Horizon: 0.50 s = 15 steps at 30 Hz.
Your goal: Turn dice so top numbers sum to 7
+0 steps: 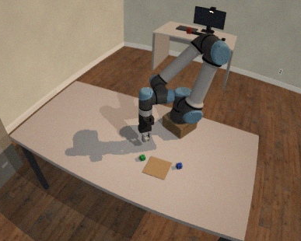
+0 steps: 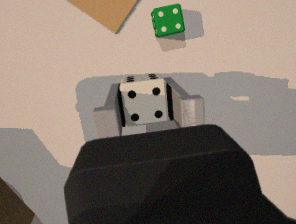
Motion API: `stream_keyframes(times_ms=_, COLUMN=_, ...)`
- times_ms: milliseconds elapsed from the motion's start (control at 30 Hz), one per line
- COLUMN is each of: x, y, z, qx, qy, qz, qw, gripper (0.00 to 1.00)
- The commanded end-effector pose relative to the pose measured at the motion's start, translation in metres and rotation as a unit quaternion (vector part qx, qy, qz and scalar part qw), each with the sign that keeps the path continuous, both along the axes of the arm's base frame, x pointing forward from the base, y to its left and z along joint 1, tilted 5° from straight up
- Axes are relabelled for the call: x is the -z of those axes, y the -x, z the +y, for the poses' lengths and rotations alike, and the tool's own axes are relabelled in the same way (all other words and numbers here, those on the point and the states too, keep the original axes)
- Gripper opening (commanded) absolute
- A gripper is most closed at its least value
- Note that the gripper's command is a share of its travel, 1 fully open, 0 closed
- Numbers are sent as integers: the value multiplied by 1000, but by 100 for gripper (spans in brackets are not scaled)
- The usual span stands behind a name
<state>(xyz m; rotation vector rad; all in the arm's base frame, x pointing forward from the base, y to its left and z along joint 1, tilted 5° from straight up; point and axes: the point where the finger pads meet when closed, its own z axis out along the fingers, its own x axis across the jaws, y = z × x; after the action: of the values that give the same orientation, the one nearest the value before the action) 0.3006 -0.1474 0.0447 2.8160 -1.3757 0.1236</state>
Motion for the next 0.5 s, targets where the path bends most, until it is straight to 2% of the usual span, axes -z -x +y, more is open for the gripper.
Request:
stream_keyframes(times_ms=0, x=0, y=0, z=0, qx=-2, qy=1, qz=0, qw=1000, gripper=57)
stream_keyframes(times_ms=467, x=0, y=0, z=3, qx=-61, qy=5, qz=2, qw=998, gripper=57)
